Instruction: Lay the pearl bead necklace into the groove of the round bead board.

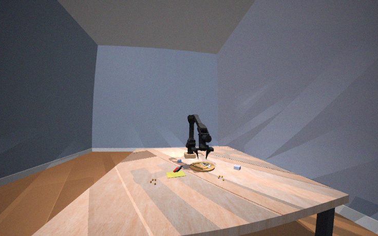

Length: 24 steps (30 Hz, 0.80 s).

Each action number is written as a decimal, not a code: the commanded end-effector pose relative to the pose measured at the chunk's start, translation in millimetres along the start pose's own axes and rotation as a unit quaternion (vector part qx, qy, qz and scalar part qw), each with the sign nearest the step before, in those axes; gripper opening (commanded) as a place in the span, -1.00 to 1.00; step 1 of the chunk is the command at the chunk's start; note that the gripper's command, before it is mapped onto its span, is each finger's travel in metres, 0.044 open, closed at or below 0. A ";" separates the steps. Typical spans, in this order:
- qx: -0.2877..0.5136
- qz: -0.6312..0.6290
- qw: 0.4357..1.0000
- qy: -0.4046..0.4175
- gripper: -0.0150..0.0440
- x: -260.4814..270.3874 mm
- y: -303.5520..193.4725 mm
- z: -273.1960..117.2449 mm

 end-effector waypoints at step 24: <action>0.002 -0.034 0.999 -0.001 -0.08 -0.3 4.1 18.8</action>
Point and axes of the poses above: the point midway between the two fingers, 35 mm back from their tips, its own z axis out along the fingers, its own x axis across the jaws, y = z × x, the point moved 4 cm from there along -z, back along the fingers, and after that the axes turned 5 degrees about -z, right-handed, at the moved point
